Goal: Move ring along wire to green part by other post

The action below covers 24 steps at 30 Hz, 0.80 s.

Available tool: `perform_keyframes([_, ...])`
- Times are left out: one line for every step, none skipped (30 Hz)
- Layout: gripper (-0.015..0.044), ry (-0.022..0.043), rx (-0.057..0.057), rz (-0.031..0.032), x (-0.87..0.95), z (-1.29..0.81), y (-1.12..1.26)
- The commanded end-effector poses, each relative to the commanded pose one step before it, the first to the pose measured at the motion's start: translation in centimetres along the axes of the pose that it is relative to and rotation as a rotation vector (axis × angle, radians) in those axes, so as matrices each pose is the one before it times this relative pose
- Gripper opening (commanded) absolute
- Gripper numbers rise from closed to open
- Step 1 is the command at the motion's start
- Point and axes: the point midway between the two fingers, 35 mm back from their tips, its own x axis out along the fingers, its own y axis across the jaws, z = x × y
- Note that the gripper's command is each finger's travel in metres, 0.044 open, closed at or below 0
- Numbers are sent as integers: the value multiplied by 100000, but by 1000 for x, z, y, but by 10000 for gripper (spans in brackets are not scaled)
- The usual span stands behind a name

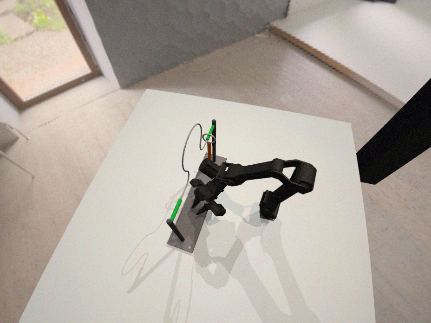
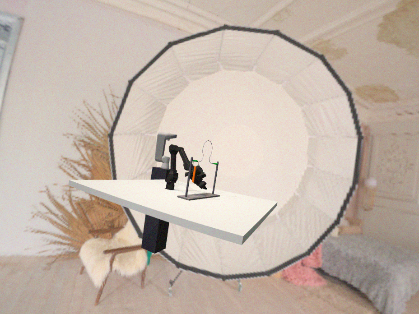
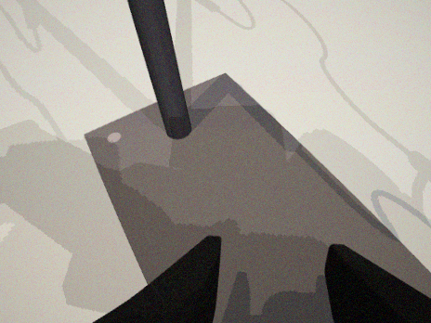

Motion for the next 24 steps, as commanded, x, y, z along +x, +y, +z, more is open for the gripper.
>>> perform_keyframes([160,-5851,3652,-7758,-1755,-643,-1652])
perform_keyframes([160,-1385,974,-2239,-464,-188,-508])
perform_keyframes([160,-1368,940,-2246,-466,-184,-503])
perform_keyframes([160,-1256,937,-2182,-447,-188,-485])
perform_keyframes([160,-842,1067,-1912,-361,-224,-429])
perform_keyframes([160,-576,968,-1552,-280,-206,-349])
perform_keyframes([160,-177,1306,-1463,-217,-286,-339])
perform_keyframes([160,-129,1653,-1738,-247,-360,-403])
perform_keyframes([160,221,2104,-1794,-209,-461,-425])
perform_keyframes([160,298,2649,-2192,-253,-576,-518])
perform_keyframes([160,239,2943,-2447,-298,-632,-575])
perform_keyframes([160,-675,2007,-2307,-419,-422,-515])
perform_keyframes([160,-1420,1074,-1845,-466,-176,-384])
perform_keyframes([160,-1739,617,-1626,-485,-61,-317])
perform_keyframes([160,-1720,571,-1633,-485,-56,-309])
perform_keyframes([160,-1700,526,-1639,-484,-52,-301])
perform_keyframes([160,-1679,481,-1644,-484,-47,-293])
perform_keyframes([160,-1658,436,-1649,-483,-43,-285])
perform_keyframes([160,-1822,404,-1858,-493,-37,-326])
perform_keyframes([160,-1868,365,-1937,-515,-33,-329])
perform_keyframes([160,-1834,308,-1935,-515,-28,-318])
perform_keyframes([160,-1799,252,-1932,-514,-24,-306])
perform_keyframes([160,-1763,196,-1928,-513,-19,-295])
perform_keyframes([160,-1726,141,-1923,-512,-15,-283])
